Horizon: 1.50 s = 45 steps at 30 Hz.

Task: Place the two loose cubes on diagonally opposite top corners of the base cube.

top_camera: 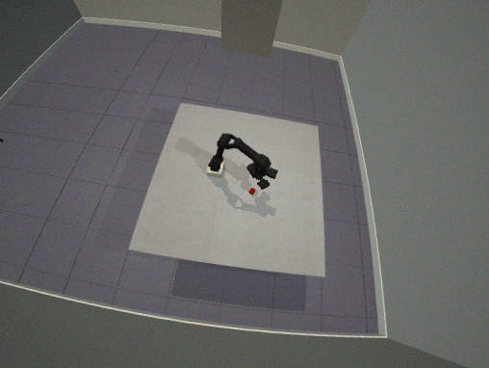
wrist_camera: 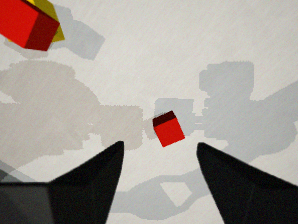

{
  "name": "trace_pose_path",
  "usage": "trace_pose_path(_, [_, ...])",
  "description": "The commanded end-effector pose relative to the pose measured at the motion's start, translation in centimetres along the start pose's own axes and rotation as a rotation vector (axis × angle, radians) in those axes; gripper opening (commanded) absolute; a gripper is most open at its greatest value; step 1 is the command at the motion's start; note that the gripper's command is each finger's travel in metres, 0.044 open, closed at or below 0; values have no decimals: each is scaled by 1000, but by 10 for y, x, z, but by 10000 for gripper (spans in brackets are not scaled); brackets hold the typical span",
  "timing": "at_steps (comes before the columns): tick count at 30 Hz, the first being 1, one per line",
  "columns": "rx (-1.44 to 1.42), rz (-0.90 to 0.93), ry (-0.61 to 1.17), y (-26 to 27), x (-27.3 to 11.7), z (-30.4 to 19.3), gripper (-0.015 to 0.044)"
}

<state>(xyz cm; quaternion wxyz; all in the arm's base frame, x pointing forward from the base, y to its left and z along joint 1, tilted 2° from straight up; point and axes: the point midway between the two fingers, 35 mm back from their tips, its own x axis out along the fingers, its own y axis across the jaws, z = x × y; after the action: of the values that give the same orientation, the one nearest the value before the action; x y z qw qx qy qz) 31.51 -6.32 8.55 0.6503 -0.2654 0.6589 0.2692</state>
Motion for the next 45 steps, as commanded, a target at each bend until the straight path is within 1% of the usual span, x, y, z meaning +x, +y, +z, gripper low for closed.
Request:
trace_pose_path(1, [-167, -2, 5, -8, -3, -10, 265])
trace_pose_path(7, [-429, -1, 7, -20, -6, -26, 265])
trace_pose_path(9, [-458, -1, 7, -21, -7, -28, 265])
trace_pose_path(15, [-458, -1, 7, -21, -1, -28, 265])
trace_pose_path(20, [-458, -1, 7, -22, 43, -28, 265])
trace_pose_path(22, [-458, -1, 7, -21, 54, -29, 265])
trace_pose_path(26, [-458, -1, 7, -21, 56, -29, 265])
trace_pose_path(30, [-458, -1, 7, -21, 70, -29, 265])
trace_pose_path(36, [-458, -1, 7, -21, 72, -29, 265])
trace_pose_path(45, [-458, 0, 7, -21, 86, -29, 265])
